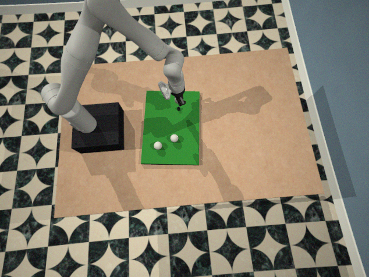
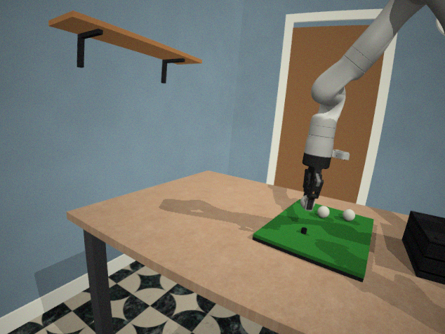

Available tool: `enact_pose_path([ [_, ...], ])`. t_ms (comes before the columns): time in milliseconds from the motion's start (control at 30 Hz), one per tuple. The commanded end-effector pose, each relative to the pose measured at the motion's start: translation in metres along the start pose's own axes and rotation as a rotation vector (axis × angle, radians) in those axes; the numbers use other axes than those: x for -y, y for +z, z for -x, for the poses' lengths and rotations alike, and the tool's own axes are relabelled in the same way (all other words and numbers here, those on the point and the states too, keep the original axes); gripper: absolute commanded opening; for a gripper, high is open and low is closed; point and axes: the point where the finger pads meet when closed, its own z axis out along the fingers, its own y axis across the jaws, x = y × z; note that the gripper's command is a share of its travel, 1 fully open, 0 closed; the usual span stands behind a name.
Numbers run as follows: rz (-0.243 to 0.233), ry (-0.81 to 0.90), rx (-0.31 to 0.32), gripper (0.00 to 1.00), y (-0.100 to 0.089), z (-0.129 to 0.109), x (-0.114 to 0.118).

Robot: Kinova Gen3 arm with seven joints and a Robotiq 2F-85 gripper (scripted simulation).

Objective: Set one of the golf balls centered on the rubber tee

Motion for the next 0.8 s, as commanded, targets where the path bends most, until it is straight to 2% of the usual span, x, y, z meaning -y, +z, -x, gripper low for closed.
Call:
enact_pose_path([
  [0, -0.003, 0.009, -0.026, 0.0, 0.028, -0.008, 0.005],
  [133, -0.003, 0.009, -0.026, 0.0, 0.046, -0.009, 0.005],
  [767, -0.003, 0.01, -0.026, 0.0, 0.061, -0.008, 0.006],
])
